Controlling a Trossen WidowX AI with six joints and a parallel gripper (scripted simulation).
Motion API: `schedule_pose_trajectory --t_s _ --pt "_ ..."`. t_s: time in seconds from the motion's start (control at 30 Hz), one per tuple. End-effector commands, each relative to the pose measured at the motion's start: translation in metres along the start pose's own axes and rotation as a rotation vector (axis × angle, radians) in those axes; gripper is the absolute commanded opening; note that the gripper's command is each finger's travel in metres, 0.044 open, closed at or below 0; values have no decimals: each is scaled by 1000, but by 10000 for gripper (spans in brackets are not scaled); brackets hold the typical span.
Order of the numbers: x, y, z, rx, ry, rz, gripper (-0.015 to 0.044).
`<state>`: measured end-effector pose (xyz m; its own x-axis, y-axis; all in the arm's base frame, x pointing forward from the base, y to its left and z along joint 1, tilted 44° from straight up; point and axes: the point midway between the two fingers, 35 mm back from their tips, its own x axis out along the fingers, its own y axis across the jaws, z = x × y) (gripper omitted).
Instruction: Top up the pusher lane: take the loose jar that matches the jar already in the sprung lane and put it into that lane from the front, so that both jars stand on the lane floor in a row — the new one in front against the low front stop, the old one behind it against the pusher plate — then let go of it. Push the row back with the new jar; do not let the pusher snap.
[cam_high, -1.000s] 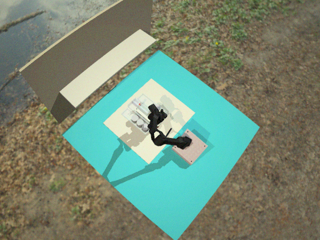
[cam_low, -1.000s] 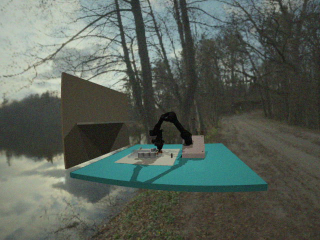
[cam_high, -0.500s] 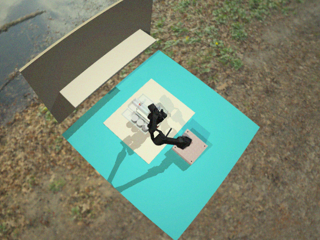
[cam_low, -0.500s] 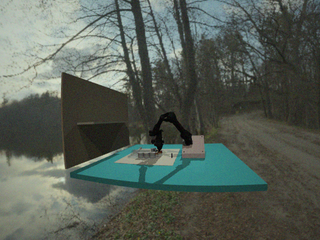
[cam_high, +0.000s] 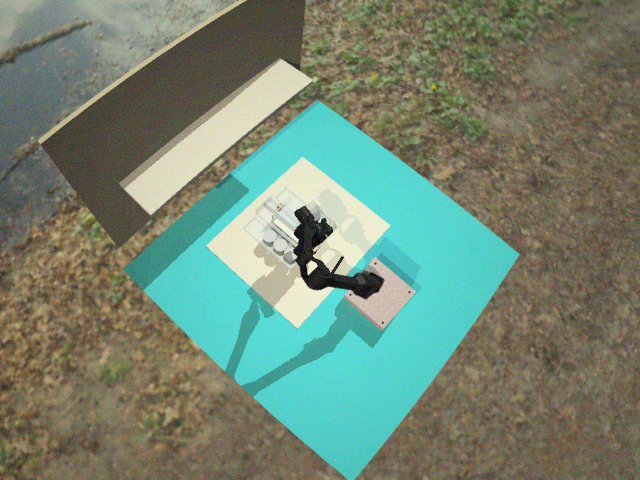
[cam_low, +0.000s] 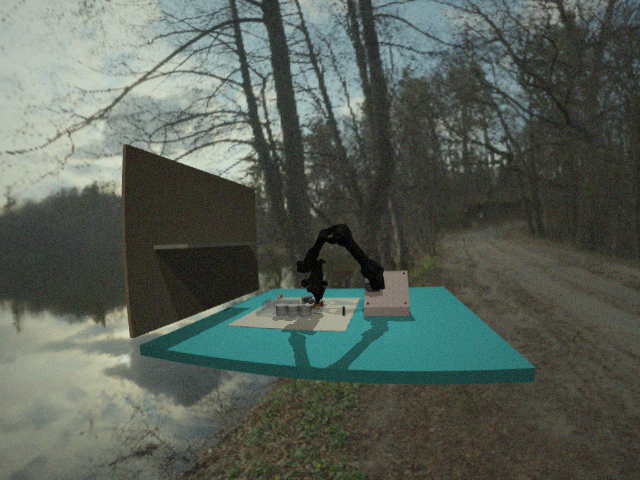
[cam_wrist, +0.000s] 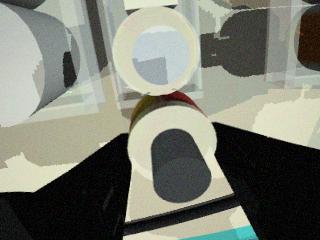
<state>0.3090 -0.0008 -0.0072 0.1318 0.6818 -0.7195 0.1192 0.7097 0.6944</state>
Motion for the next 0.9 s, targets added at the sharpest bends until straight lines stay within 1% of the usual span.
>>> schedule_pose_trajectory --t_s 0.0,0.87 --pt "-2 2 10 -15 -19 2 0" --pt "-3 3 23 -15 -20 2 0"
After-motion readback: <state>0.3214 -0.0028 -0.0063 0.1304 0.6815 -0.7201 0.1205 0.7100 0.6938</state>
